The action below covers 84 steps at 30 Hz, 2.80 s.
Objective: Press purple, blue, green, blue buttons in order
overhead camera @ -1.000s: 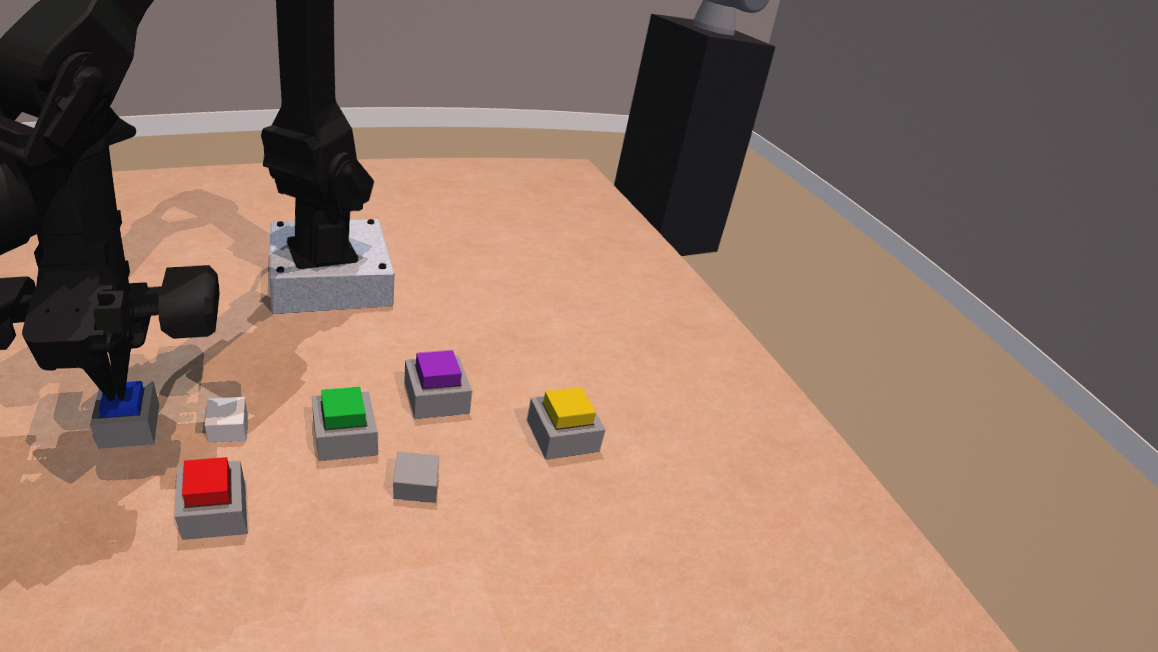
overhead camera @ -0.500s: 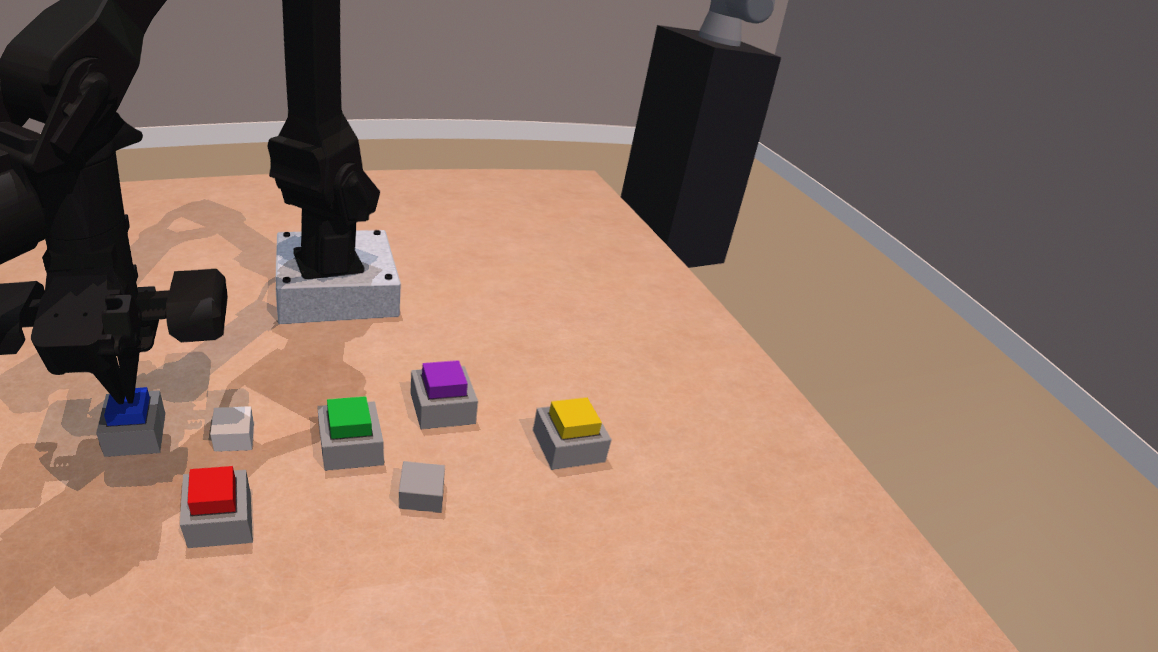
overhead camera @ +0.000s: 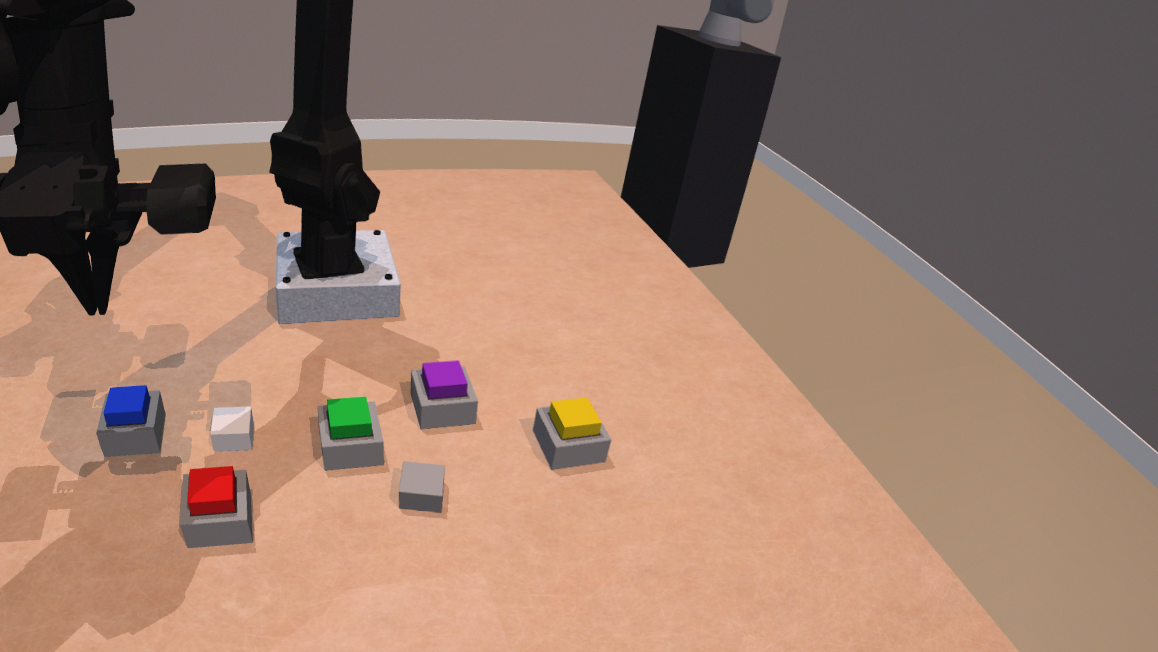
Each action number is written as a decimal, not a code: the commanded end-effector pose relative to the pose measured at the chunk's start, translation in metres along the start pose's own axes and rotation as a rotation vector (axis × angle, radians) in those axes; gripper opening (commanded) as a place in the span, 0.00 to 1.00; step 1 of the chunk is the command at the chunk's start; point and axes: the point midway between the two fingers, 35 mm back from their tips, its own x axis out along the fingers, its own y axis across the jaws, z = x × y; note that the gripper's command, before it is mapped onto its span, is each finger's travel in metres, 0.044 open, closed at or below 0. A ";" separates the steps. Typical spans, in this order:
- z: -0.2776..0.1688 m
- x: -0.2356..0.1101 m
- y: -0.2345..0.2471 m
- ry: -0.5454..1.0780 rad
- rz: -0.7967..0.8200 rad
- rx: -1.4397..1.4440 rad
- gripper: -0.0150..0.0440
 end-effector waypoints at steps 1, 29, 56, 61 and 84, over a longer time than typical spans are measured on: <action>-0.001 -0.005 0.004 0.011 0.009 -0.005 0.29; 0.031 0.054 0.188 0.008 0.023 -0.006 0.29; 0.030 0.088 0.189 0.008 0.023 -0.006 0.29; 0.030 0.088 0.189 0.008 0.023 -0.006 0.29; 0.031 0.054 0.188 0.008 0.023 -0.006 0.29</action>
